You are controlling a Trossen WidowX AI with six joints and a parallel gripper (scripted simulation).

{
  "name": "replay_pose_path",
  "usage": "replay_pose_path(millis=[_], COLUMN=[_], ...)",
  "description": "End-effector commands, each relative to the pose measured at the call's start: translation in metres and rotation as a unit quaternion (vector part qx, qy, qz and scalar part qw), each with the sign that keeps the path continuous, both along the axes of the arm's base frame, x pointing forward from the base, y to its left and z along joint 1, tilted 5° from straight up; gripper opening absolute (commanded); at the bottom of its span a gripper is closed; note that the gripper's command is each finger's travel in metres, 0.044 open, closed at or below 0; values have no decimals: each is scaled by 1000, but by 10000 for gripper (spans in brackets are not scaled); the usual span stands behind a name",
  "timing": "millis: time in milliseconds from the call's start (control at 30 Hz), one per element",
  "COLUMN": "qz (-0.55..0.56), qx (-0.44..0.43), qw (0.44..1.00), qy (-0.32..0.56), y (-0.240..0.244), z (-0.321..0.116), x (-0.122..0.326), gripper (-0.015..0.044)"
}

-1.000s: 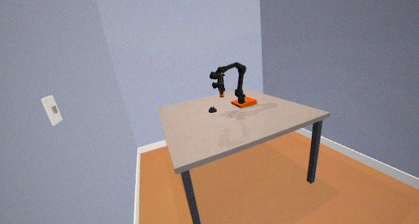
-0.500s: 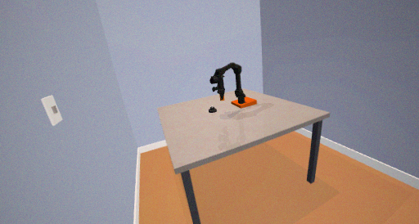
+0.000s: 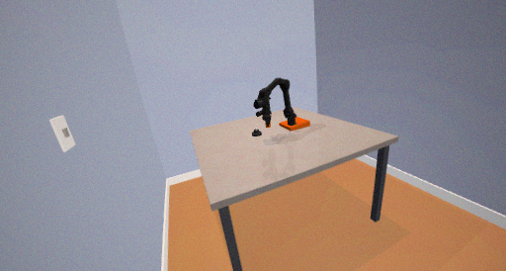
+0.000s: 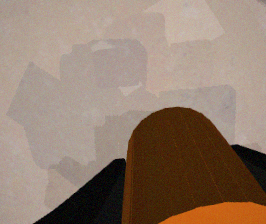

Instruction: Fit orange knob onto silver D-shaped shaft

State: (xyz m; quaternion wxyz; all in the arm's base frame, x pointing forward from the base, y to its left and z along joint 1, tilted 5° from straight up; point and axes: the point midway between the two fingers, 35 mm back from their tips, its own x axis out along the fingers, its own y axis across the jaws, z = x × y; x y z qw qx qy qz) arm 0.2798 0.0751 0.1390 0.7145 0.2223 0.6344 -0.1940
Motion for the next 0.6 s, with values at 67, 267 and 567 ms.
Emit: replay_pose_path(millis=[67,267,567], qz=[-2,-3,-3], qx=[-5,-8,-13], qw=[1000,1000,1000], qy=[2,4,6], y=[0,1,2], z=[-27,-58,-99], x=[6,12,18], gripper=[0,0,0])
